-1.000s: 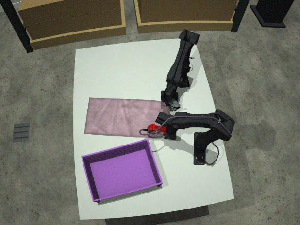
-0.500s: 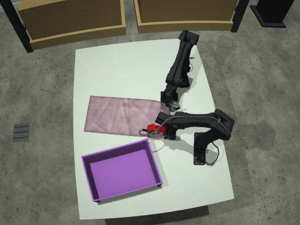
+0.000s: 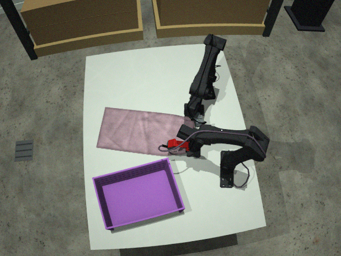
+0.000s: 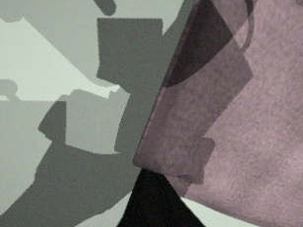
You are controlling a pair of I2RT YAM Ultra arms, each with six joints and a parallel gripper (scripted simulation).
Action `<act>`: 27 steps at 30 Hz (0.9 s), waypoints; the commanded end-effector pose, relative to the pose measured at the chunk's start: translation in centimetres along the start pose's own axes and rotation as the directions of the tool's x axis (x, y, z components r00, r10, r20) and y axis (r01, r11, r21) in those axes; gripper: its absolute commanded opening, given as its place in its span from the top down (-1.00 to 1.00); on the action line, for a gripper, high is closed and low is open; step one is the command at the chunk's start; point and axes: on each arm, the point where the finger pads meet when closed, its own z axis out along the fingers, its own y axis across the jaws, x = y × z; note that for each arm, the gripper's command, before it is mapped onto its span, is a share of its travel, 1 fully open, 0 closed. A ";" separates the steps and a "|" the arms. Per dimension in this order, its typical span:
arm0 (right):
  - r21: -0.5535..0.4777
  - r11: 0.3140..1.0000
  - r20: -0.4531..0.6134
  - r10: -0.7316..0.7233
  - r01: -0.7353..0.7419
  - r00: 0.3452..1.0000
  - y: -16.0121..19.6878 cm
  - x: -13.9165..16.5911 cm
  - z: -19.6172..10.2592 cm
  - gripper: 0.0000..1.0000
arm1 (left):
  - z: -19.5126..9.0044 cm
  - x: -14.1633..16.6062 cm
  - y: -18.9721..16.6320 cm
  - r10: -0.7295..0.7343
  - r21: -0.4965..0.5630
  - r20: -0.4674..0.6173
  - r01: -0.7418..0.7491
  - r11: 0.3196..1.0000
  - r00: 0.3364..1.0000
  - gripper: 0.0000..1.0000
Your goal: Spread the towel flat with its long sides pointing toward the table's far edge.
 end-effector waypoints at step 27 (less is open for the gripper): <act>0.000 1.000 0.037 0.007 -0.007 0.999 -0.2 -0.6 -1.9 1.00 | -0.3 -0.9 -0.3 0.005 0.003 0.033 -0.005 1.000 0.999 1.00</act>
